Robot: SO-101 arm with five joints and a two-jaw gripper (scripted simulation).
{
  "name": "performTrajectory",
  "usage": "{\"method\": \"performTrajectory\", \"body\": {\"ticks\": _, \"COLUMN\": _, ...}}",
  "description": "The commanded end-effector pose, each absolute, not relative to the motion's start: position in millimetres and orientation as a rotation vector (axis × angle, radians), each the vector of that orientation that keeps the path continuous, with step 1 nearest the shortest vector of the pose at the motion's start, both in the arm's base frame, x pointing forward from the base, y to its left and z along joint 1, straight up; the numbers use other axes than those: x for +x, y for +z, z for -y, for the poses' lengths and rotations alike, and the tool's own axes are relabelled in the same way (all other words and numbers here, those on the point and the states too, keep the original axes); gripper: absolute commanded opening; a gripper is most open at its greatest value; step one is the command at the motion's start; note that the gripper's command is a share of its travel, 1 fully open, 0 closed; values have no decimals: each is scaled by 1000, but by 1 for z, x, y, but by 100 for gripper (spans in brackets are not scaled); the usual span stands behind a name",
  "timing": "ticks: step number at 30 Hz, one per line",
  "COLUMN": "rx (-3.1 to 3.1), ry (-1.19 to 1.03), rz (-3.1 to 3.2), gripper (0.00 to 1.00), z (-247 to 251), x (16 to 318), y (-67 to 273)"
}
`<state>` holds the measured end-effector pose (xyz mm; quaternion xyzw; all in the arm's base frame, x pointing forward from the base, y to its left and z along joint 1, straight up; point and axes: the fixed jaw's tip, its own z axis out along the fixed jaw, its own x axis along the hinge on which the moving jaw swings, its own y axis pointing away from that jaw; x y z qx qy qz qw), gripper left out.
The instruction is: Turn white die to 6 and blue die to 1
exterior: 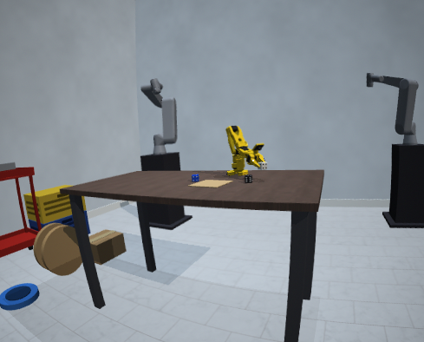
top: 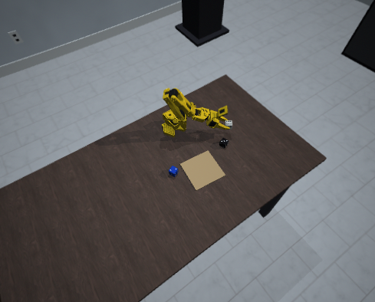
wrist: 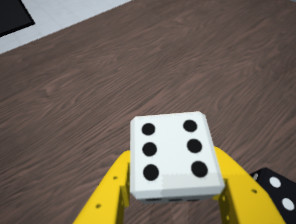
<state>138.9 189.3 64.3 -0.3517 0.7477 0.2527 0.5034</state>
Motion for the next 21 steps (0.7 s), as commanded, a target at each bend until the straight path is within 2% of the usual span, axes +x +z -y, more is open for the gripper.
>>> {"method": "performTrajectory", "body": {"ticks": 1, "rx": -835, "ry": 608, "rz": -1784, "gripper": 0, "z": -189, "x": 142, "y": 68}}
{"method": "performTrajectory", "body": {"ticks": 21, "rx": -833, "ry": 579, "rz": -1796, "gripper": 0, "z": -183, "x": 143, "y": 63}}
